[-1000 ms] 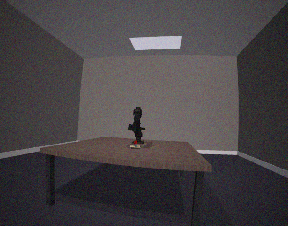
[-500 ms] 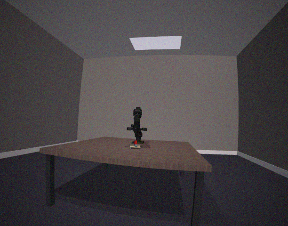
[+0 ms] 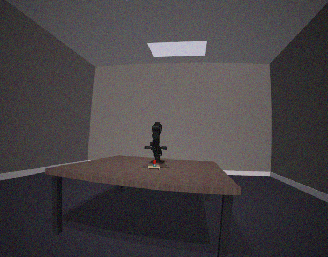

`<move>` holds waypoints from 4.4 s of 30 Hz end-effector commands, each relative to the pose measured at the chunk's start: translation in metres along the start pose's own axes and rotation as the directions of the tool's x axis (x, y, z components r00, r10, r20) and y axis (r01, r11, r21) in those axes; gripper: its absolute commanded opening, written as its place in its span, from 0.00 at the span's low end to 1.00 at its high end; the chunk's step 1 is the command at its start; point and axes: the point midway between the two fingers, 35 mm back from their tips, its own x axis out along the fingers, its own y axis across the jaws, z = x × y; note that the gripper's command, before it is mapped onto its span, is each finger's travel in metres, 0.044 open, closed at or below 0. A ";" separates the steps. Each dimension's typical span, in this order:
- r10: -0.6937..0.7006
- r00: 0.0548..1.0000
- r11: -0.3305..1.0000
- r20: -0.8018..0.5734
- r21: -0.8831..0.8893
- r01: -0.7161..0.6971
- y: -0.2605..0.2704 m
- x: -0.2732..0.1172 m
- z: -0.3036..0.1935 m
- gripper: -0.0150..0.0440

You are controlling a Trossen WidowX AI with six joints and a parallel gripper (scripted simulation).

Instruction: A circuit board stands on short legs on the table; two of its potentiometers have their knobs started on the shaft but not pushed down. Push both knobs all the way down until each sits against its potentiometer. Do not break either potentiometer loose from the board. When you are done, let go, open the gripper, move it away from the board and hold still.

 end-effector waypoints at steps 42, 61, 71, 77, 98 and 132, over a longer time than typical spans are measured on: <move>0.005 1.000 1.000 0.006 0.008 -0.005 0.001 0.018 0.001 0.25; 0.005 1.000 1.000 0.006 0.008 -0.005 0.001 0.021 0.001 0.25; 0.005 1.000 1.000 0.006 0.008 -0.005 0.001 0.021 0.001 0.25; 0.005 1.000 1.000 0.006 0.008 -0.005 0.001 0.026 0.001 0.25; 0.005 1.000 1.000 0.006 0.008 -0.005 0.001 0.029 0.001 0.25; 0.005 1.000 1.000 0.006 0.008 -0.005 0.001 0.033 0.001 0.25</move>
